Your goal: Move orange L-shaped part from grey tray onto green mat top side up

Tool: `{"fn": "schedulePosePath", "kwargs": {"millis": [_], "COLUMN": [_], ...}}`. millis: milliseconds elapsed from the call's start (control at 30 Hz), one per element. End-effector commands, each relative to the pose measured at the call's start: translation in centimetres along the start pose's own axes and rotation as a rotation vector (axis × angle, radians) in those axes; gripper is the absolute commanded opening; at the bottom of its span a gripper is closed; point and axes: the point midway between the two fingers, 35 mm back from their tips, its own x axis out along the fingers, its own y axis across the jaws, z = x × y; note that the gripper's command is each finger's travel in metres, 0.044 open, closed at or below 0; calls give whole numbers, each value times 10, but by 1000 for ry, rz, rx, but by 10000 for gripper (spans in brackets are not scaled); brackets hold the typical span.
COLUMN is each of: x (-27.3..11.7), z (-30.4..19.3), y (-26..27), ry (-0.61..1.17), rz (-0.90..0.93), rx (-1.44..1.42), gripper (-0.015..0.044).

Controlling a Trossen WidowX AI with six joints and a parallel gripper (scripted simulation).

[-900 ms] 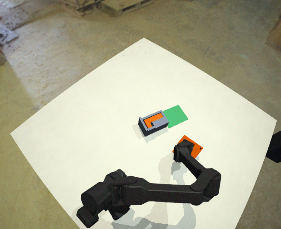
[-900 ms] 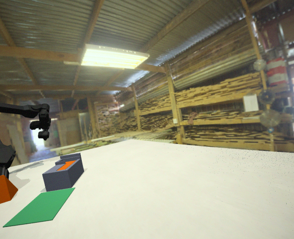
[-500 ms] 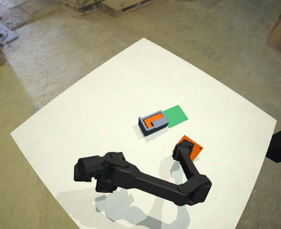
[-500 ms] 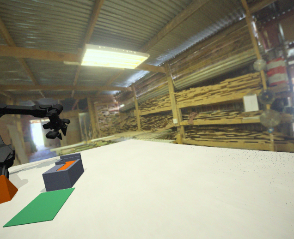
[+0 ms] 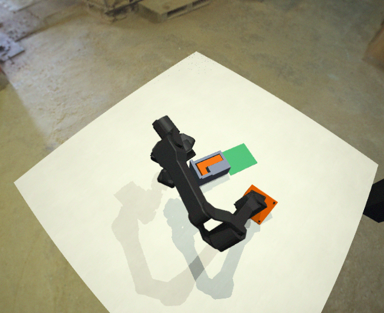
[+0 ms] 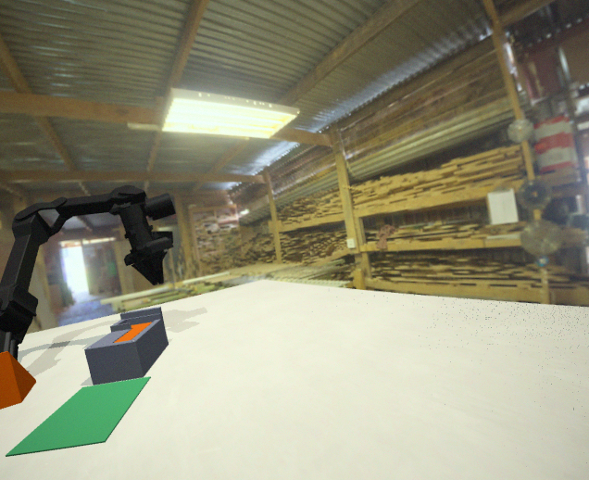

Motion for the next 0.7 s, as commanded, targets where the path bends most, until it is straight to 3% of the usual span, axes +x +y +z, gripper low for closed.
{"fn": "schedulePosePath", "kwargs": {"millis": [0, 100, 333, 667], "x": [-12, -18, -16, 55], "z": [-44, -62, -62, -74], "y": [-43, -55, -55, -48], "ry": [139, 200, 200, 198], "rz": [12, 27, 27, 30], "rx": [526, 735, 735, 735], "gripper": [180, 180, 180, 180]}}
